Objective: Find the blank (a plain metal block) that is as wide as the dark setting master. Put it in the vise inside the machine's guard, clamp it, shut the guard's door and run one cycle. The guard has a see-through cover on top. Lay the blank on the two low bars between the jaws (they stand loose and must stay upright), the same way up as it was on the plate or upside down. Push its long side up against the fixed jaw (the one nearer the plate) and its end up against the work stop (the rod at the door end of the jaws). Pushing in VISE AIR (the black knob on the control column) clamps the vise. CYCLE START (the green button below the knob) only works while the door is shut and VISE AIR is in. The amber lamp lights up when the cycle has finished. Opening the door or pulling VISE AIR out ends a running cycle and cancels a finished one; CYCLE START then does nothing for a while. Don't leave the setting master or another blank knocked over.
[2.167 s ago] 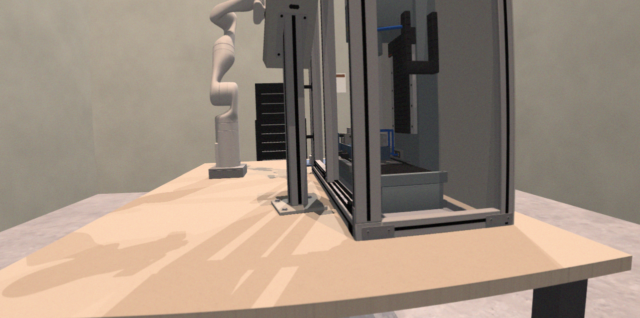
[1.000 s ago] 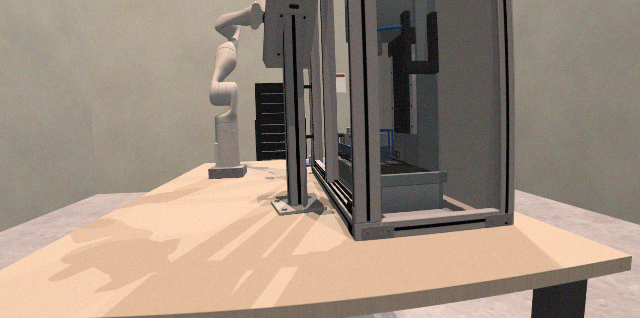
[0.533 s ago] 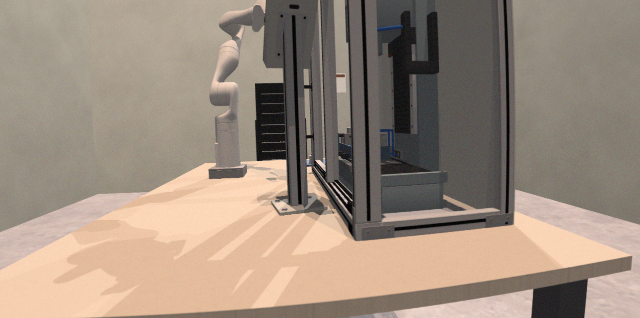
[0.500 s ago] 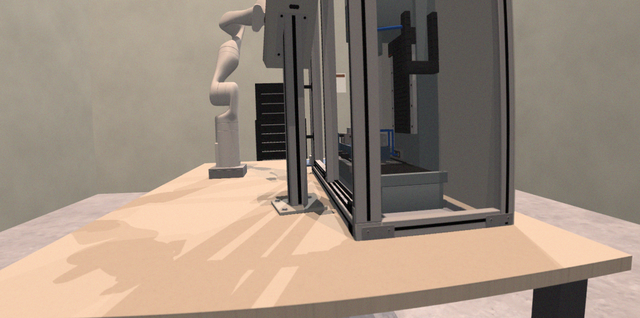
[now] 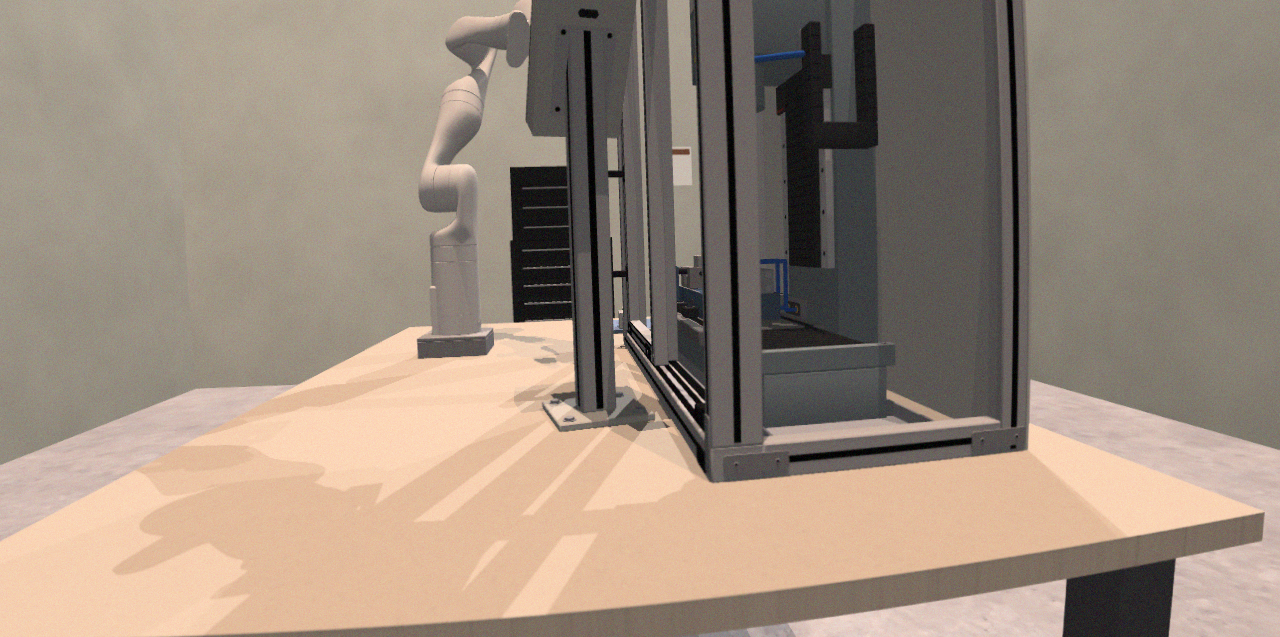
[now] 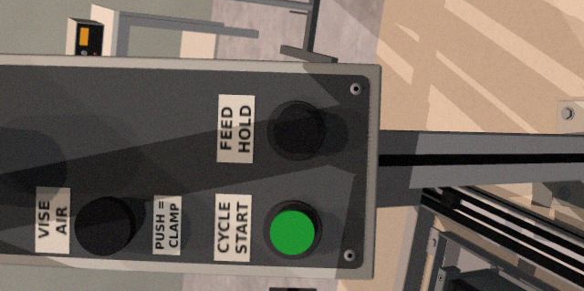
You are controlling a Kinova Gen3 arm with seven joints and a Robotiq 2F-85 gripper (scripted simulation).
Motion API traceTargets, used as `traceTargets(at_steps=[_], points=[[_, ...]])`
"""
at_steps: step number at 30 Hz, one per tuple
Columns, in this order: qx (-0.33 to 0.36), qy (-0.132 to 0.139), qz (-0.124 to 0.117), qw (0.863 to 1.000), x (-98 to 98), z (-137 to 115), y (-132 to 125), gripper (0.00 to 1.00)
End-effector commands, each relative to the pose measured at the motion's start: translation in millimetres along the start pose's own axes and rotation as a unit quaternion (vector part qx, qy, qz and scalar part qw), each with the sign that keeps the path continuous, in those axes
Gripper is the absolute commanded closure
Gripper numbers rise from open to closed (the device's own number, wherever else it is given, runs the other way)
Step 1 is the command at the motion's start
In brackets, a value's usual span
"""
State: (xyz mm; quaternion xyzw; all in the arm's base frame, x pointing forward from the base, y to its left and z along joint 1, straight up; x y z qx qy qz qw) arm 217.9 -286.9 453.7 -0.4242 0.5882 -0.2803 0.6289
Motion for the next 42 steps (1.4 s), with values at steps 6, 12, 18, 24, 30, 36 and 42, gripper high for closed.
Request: traceTargets(at_steps=[6,12,18,24,30,36,42], points=[[0.003,0.002,0.000,1.000,13.3,-2,-1,0.90],[0.006,0.001,0.000,1.000,31.3,-2,-1,0.90],[0.006,0.001,0.000,1.000,31.3,-2,-1,0.90],[0.004,0.002,0.000,1.000,45.0,-2,-1,0.90],[0.006,0.001,0.000,1.000,55.7,-2,-1,0.90],[0.006,0.001,0.000,1.000,55.7,-2,-1,0.90],[0.005,0.002,0.000,1.000,56.2,-2,-1,0.90]])
Point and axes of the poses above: the point where the finger pads meet when closed, its own x axis out along the fingers, its own y axis across the jaws, z = x × y, the point moved 4 cm from there along -x, back along the fingers, and after that the axes turned 3 degrees about -x, right-handed, at the moved point
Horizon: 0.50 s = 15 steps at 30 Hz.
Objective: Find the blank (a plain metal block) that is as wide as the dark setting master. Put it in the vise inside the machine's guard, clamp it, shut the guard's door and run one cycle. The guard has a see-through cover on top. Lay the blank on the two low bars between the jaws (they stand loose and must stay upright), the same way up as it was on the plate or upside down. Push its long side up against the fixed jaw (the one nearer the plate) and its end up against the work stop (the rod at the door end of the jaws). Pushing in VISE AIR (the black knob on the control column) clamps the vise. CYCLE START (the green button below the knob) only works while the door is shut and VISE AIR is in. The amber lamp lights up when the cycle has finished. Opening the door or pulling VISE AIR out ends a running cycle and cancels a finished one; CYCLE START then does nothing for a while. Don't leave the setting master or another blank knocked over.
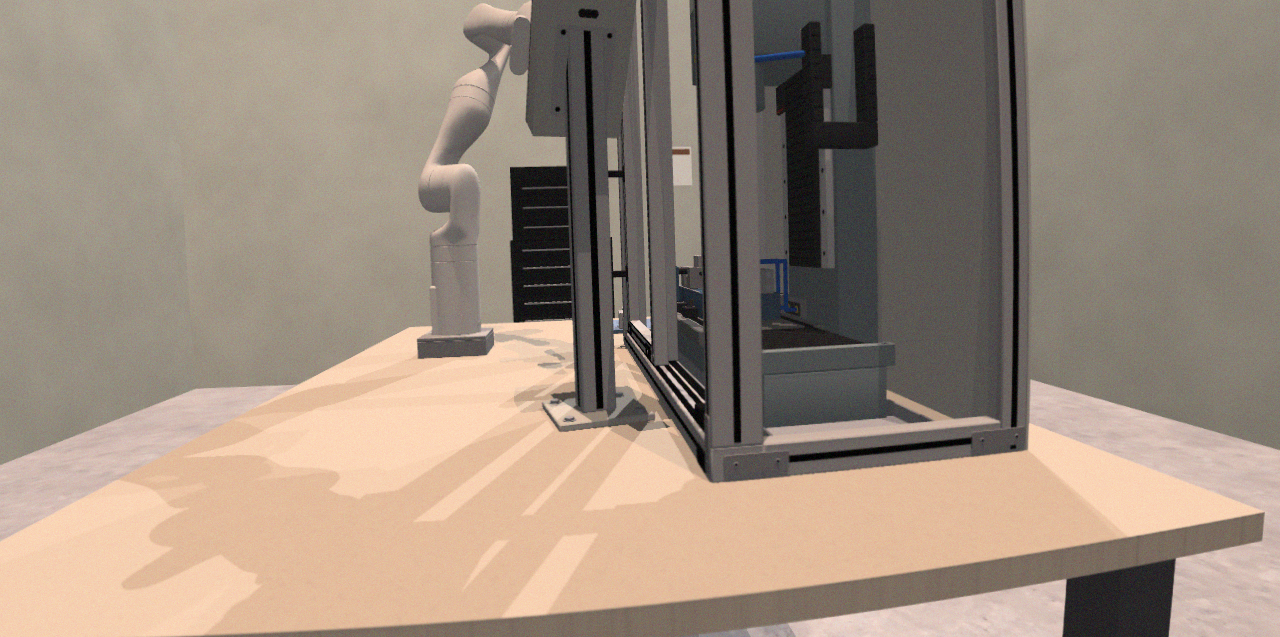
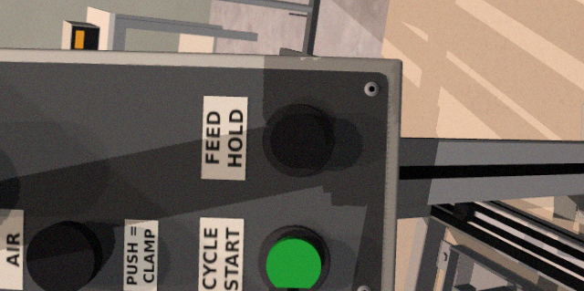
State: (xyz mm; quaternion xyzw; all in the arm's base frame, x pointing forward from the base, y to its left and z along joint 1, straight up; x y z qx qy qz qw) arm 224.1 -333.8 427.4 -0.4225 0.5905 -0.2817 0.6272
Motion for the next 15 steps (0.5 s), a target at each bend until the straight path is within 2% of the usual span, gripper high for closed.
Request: traceTargets(at_steps=[1,15], points=[[0.005,-0.002,0.000,1.000,2.8,-0.5,0.1,0.90],[0.003,0.000,-0.001,1.000,4.5,-0.7,-0.5,0.90]])
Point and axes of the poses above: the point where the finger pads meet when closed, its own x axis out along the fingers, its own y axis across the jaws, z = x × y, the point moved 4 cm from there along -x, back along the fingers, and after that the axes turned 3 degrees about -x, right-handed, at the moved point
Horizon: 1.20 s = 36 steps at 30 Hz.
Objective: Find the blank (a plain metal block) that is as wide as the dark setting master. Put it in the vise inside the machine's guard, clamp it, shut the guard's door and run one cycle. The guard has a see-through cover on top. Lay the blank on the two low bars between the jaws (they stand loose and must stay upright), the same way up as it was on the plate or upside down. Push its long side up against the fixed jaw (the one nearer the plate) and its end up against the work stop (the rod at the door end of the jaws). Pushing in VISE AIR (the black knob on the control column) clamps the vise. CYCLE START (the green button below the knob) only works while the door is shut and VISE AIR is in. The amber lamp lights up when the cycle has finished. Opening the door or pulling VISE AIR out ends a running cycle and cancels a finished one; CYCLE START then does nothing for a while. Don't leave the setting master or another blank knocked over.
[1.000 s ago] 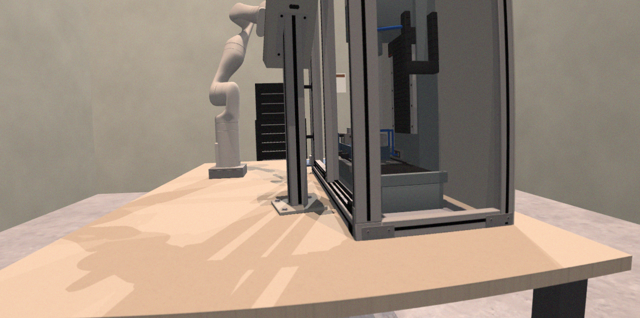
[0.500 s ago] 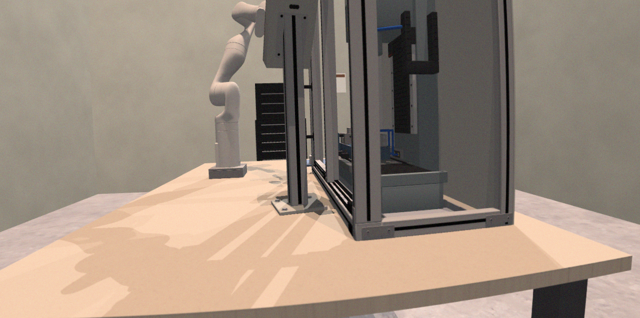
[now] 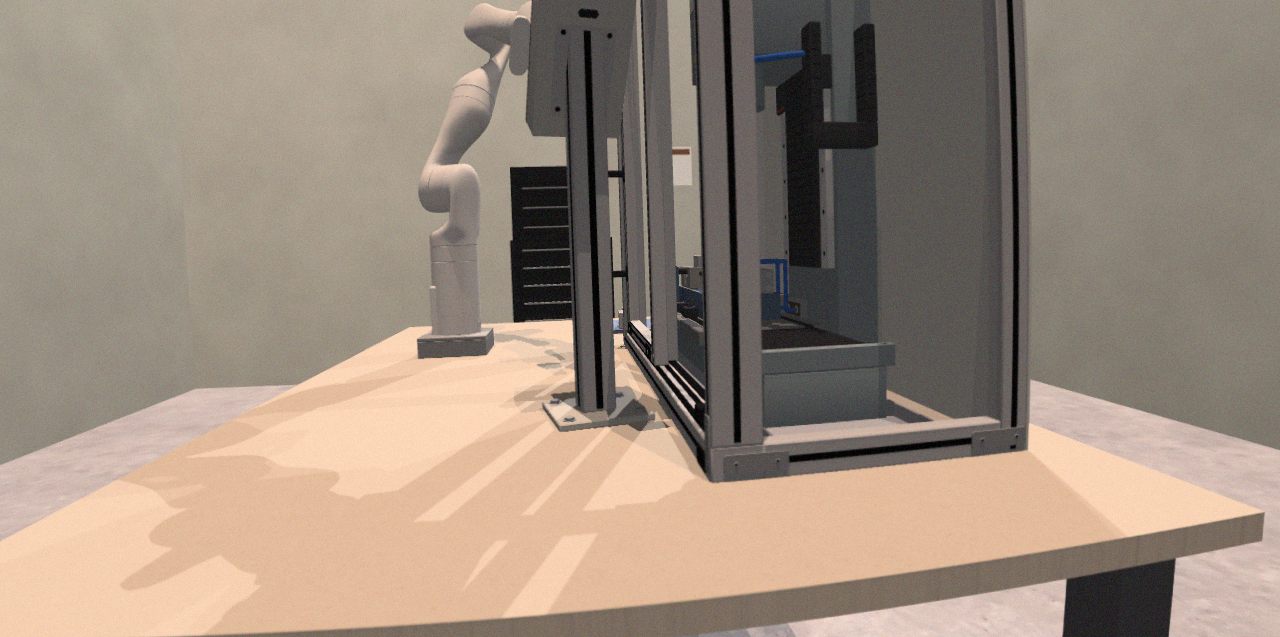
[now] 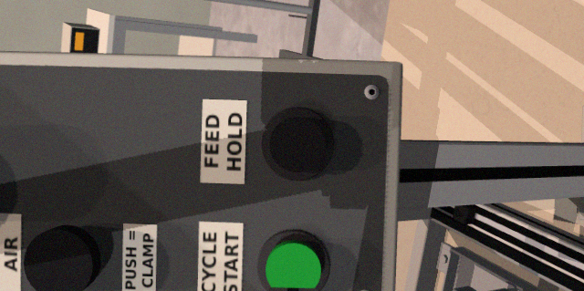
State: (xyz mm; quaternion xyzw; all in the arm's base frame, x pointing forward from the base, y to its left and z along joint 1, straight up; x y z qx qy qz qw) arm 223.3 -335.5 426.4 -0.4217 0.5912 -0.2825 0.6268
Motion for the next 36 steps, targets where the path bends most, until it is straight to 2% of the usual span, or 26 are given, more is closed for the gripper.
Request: traceTargets(at_steps=[1,36], points=[[0.003,-0.002,-0.001,1.000,4.3,1,0,0.90],[0.004,-0.003,-0.001,1.000,18.9,1,0,0.90]])
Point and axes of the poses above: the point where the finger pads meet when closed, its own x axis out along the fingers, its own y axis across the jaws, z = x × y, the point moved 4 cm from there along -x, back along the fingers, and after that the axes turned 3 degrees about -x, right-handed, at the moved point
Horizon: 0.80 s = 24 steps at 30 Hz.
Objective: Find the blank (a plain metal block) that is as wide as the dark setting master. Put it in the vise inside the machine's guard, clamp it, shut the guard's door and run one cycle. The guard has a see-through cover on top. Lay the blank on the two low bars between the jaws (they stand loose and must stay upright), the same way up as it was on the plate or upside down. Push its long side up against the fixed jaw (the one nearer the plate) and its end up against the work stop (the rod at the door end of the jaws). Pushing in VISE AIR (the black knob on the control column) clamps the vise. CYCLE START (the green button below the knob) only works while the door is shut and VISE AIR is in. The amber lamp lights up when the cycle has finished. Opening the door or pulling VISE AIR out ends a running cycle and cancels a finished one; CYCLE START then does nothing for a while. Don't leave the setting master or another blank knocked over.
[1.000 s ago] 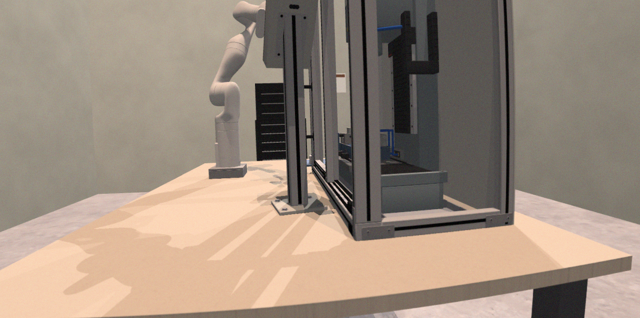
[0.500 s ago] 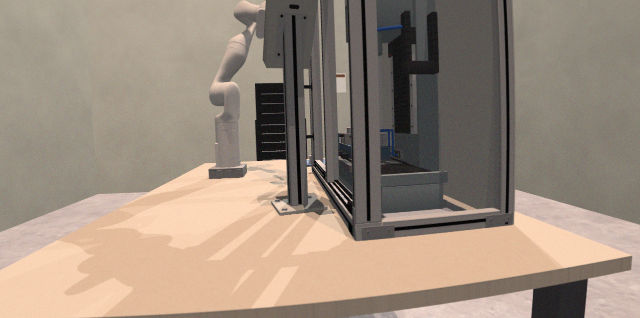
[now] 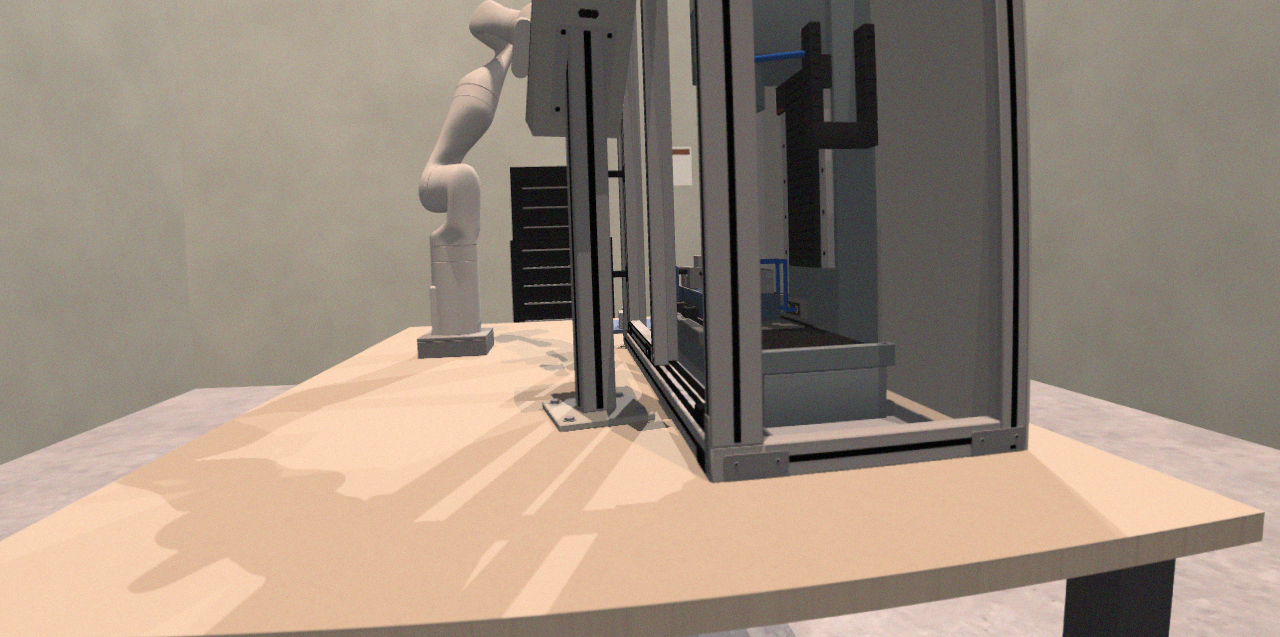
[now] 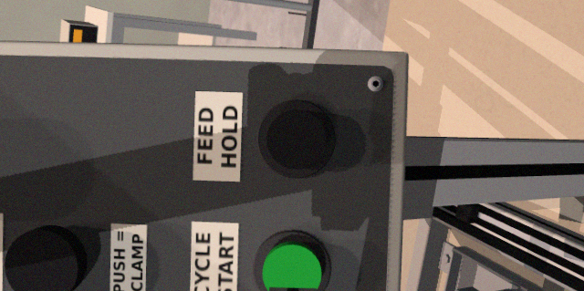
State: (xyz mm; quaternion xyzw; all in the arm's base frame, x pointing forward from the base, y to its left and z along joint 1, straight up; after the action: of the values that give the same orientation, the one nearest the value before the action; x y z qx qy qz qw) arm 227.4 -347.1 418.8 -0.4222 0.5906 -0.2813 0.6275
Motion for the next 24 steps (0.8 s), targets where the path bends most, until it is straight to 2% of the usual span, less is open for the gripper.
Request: traceTargets(at_steps=[1,24], points=[[0.005,-0.002,-0.001,1.000,6.1,-1.1,-0.6,0.90],[0.005,-0.002,-0.001,1.000,8.7,-1.1,-0.6,0.90]])
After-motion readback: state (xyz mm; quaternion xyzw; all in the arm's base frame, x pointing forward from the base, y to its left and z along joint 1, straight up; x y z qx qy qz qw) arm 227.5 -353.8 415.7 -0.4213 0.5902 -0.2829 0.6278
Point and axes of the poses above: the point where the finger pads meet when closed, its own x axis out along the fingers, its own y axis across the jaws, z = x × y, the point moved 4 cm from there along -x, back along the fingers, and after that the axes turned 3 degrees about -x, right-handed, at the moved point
